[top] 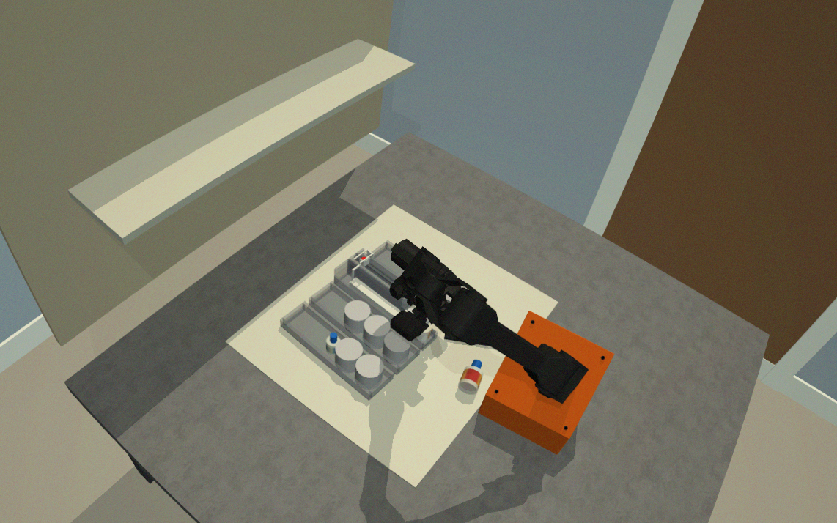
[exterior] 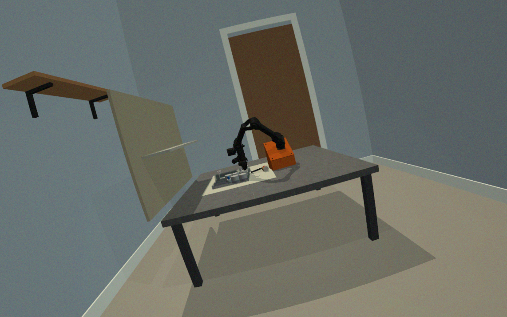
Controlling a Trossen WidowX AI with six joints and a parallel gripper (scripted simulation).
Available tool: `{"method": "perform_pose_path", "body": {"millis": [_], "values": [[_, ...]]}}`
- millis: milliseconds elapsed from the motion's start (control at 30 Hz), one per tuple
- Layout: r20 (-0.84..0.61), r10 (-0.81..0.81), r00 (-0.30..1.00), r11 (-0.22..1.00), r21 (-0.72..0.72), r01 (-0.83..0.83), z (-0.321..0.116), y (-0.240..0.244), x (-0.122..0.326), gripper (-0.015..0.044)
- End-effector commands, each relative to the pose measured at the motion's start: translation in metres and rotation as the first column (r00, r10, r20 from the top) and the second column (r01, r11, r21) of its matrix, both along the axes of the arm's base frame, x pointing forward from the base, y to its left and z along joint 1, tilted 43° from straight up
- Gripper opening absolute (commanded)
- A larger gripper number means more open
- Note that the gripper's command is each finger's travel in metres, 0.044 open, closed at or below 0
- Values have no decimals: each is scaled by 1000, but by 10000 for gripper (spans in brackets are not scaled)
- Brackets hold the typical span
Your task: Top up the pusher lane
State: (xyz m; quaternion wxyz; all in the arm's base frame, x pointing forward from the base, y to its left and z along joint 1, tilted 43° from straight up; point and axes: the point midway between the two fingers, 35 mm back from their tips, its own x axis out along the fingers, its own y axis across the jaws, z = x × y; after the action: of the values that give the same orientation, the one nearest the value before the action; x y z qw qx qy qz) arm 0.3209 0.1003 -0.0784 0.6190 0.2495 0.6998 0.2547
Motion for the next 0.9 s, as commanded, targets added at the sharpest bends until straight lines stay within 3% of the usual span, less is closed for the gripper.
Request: {"method": "perform_pose_path", "body": {"millis": [0, 867], "values": [[10, 0, 1000, 1000, 5, 0, 1, 1, 1, 0], [10, 0, 1000, 1000, 5, 0, 0, 0, -5, 0]]}}
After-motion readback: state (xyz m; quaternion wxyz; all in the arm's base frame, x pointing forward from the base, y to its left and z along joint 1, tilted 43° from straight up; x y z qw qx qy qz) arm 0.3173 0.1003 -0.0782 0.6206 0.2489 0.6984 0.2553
